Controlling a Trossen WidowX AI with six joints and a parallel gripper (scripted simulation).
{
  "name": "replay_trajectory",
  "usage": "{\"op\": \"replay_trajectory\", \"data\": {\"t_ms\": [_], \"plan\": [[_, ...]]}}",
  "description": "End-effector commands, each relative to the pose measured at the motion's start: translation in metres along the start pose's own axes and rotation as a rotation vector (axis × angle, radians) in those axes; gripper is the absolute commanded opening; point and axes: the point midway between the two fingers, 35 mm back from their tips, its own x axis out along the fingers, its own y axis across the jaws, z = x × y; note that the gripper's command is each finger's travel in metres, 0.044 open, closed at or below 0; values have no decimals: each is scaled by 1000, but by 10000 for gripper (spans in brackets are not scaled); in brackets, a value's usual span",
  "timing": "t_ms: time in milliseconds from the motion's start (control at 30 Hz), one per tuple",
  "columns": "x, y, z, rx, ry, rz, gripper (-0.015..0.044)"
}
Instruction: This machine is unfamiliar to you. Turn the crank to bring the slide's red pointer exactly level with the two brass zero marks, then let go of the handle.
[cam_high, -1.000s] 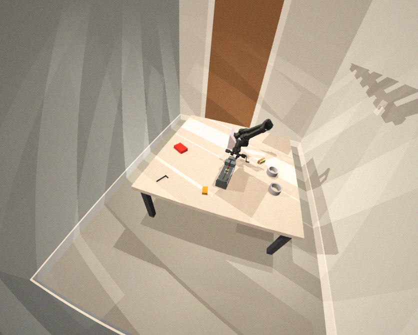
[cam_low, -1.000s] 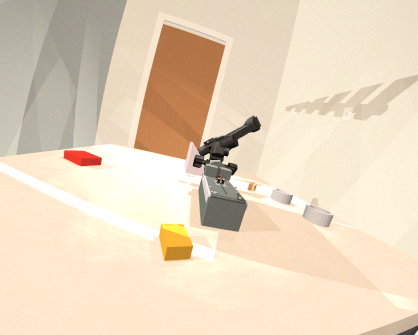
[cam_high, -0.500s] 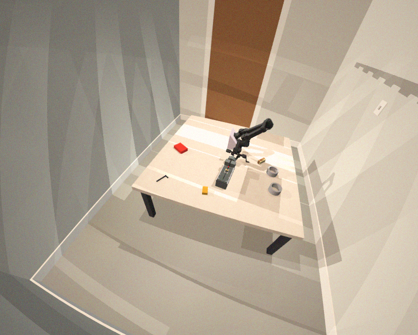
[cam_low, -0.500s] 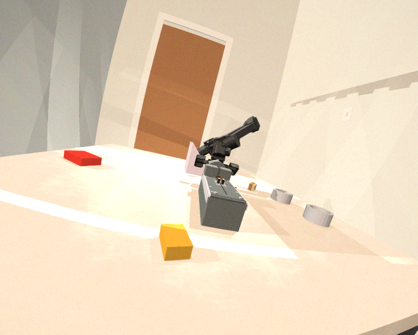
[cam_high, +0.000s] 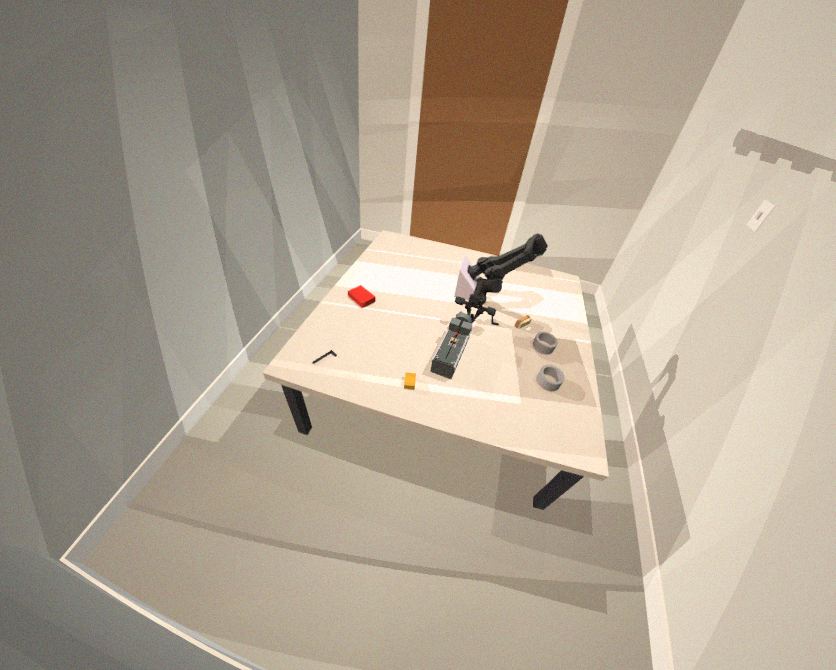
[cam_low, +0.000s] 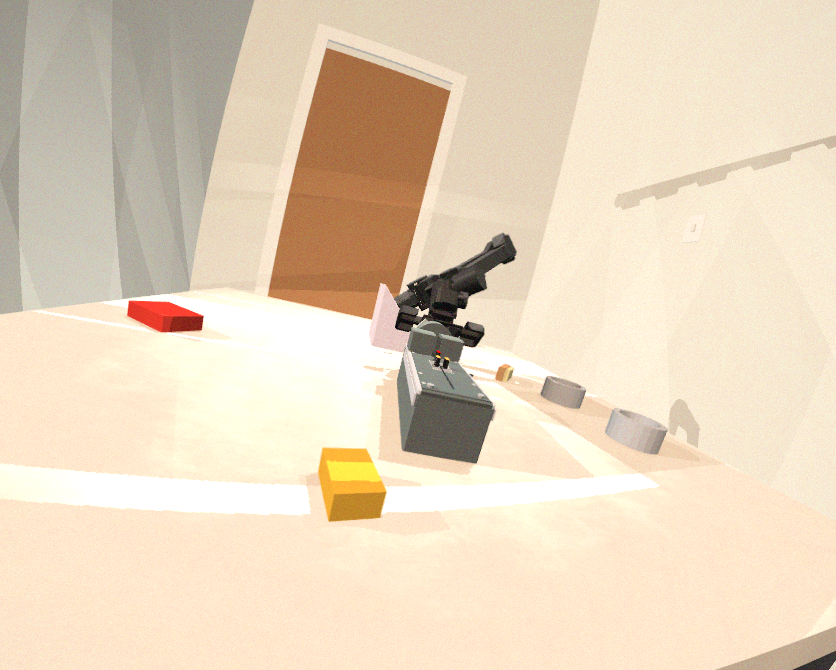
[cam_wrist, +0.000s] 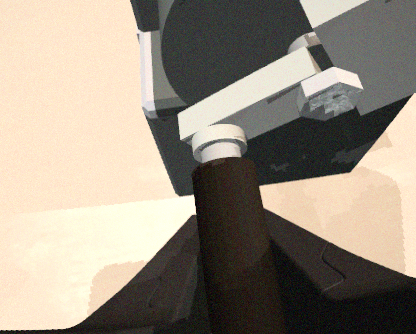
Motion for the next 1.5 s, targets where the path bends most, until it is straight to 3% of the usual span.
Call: {"op": "replay_trajectory", "data": {"t_ms": [0,1467], "plan": [[-5,5,5,-8,-7,14,0],[-34,-30,34,-11,-7,12,0]]}}
